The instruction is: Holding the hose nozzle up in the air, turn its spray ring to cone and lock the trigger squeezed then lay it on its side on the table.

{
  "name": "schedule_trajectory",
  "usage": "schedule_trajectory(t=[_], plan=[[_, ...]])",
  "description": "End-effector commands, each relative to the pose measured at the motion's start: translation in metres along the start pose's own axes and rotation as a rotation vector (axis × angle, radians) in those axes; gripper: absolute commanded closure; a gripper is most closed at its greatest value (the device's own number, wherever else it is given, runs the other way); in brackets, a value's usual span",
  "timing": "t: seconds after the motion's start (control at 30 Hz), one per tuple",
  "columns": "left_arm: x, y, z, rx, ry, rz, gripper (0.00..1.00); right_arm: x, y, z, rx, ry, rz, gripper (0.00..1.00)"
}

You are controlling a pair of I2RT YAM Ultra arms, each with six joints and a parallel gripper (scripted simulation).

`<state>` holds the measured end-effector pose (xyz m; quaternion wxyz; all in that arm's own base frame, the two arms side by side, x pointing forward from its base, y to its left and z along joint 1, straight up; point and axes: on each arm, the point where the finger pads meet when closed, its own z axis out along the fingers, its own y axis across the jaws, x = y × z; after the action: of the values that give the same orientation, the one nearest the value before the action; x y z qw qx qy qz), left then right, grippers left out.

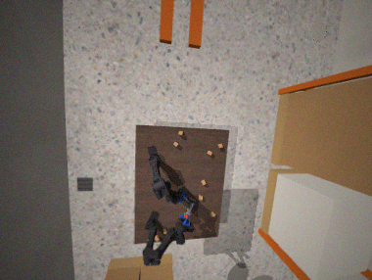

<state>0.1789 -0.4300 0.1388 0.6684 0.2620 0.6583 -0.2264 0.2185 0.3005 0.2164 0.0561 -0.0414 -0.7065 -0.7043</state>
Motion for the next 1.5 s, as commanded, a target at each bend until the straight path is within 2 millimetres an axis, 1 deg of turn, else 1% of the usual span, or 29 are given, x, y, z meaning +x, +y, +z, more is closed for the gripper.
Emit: schedule_trajectory(t=[0.0,0.03,0.07,0.1,0.13,0.17,0.2,0.27,0.7,0.73,0.87,0.93,0.97,1.0,1.07,1.1,1.13,1.47], plan=[[-0.046,0.002,0.005,-0.016,-0.117,-0.093,0.64,0.000,0.008,0.000,-0.024,0.019,0.268,1.00],[-0.046,0.002,0.005,-0.016,-0.117,-0.093,0.64,0.003,0.017,0.000,-0.036,0.027,0.305,1.00],[-0.046,0.002,0.005,-0.016,-0.117,-0.093,0.64,0.006,0.020,0.001,-0.037,0.033,0.286,1.00],[-0.046,0.002,0.005,-0.017,-0.117,-0.094,0.64,0.005,0.009,0.000,-0.032,0.028,0.211,1.00],[-0.046,0.002,0.005,-0.017,-0.117,-0.094,0.64,0.006,-0.005,-0.001,-0.010,0.017,0.230,0.08],[-0.046,0.002,0.005,-0.015,-0.117,-0.093,0.64,0.004,0.006,0.001,-0.024,0.020,0.203,0.08],[-0.046,0.001,0.005,-0.010,-0.117,-0.102,0.64,0.003,0.009,0.002,-0.029,0.017,0.196,0.08],[-0.047,0.001,0.005,-0.011,-0.118,-0.108,0.64,0.007,0.017,0.000,-0.042,0.019,0.171,0.08],[-0.047,0.001,0.005,-0.011,-0.118,-0.109,0.64,0.007,0.018,0.000,-0.042,0.019,0.163,0.08],[-0.047,0.001,0.005,-0.011,-0.118,-0.109,0.64,0.009,0.007,-0.011,-0.028,0.017,0.197,0.08],[-0.047,0.001,0.005,-0.011,-0.118,-0.109,0.64,0.003,0.020,-0.014,-0.047,0.005,0.155,0.08],[-0.047,0.001,0.005,-0.011,-0.118,-0.109,0.64,0.003,0.020,-0.014,-0.047,0.005,0.155,0.08],[-0.047,0.001,0.005,-0.011,-0.118,-0.109,0.64,0.008,0.009,-0.019,-0.028,0.022,0.191,0.08],[-0.047,0.001,0.005,-0.011,-0.118,-0.109,0.64,0.005,0.010,-0.017,-0.033,0.007,0.181,0.08],[-0.047,0.001,0.005,-0.011,-0.118,-0.109,0.64,0.002,0.031,-0.013,-0.056,0.016,0.126,0.08],[-0.047,0.001,0.005,-0.011,-0.118,-0.109,0.64,0.002,0.033,-0.014,-0.060,0.014,0.068,0.08],[-0.047,0.001,0.005,-0.011,-0.118,-0.109,0.64,0.001,0.031,-0.013,-0.057,0.013,0.063,0.08],[-0.047,0.001,0.005,-0.011,-0.118,-0.109,0.64,0.002,0.033,-0.014,-0.060,0.013,0.058,0.08]])
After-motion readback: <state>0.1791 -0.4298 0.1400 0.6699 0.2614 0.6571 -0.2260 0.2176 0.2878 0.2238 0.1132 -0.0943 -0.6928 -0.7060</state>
